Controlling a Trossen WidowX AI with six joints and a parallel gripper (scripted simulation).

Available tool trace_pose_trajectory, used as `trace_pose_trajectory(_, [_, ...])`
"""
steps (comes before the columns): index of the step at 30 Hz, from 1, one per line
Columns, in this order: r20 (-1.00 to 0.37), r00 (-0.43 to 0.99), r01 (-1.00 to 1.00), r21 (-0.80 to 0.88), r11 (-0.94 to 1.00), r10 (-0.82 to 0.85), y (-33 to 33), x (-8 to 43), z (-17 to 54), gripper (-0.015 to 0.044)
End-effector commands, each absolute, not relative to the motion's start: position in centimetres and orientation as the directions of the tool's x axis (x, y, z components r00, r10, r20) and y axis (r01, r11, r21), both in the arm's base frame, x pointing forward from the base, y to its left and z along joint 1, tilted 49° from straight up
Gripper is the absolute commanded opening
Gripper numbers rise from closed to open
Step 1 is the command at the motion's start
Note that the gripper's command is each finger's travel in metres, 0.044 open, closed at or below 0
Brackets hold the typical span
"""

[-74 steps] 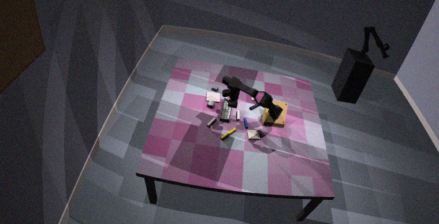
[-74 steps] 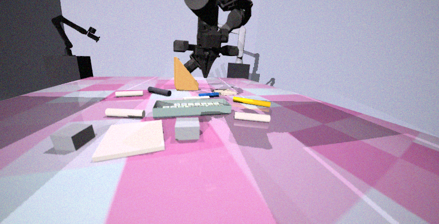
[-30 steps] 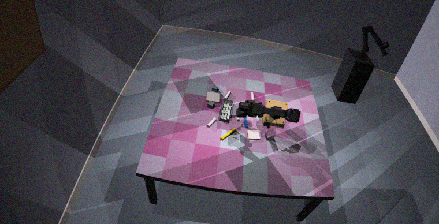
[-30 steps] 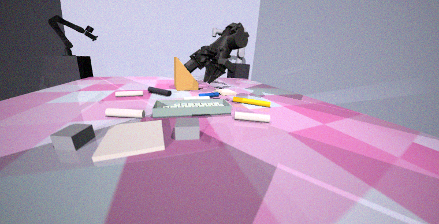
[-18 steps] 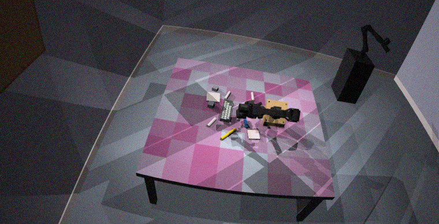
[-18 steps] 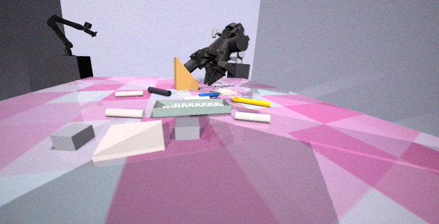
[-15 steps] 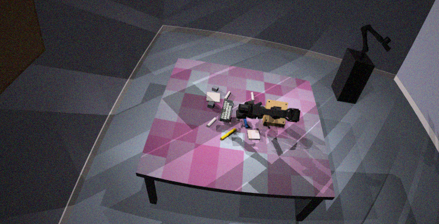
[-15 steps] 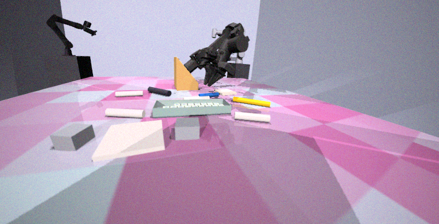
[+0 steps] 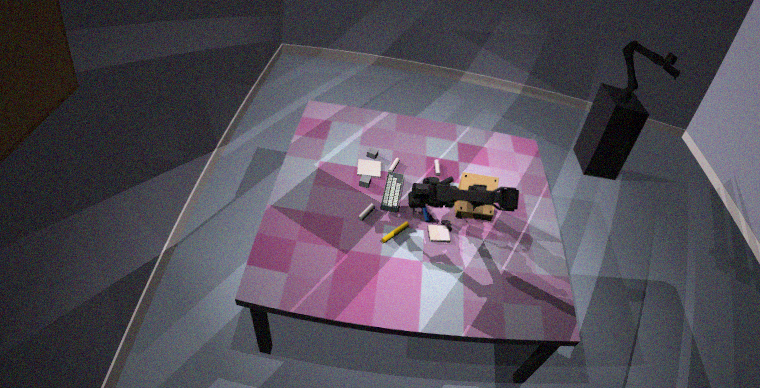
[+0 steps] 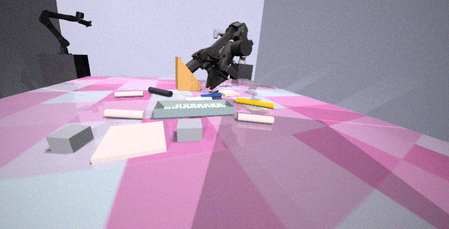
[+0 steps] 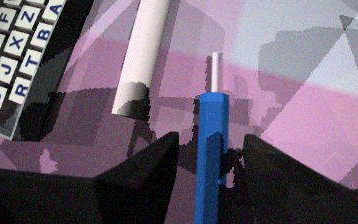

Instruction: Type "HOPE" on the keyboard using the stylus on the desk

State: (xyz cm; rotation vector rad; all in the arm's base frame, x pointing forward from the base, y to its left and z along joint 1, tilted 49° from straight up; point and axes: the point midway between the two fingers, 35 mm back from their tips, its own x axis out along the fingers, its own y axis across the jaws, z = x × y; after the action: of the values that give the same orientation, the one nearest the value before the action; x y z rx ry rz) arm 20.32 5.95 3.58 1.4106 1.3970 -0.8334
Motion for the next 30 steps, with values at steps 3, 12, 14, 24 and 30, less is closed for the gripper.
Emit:
trace_pose_trajectory(3, [-0.938,0.104,0.984,0.145,0.101,0.331,6.2,20.1,3.0,0.015])
trace_pose_trajectory(12, [-0.938,0.104,0.984,0.145,0.101,0.331,6.8,20.1,2.6,0.015])
trace_pose_trajectory(14, [-0.938,0.104,0.984,0.145,0.101,0.331,6.9,20.1,2.5,0.015])
trace_pose_trajectory(24, [-0.938,0.104,0.984,0.145,0.1,0.332,7.4,20.2,2.0,0.015])
trace_pose_trajectory(30, [-0.938,0.104,0.984,0.145,0.1,0.332,7.8,20.2,1.7,0.015])
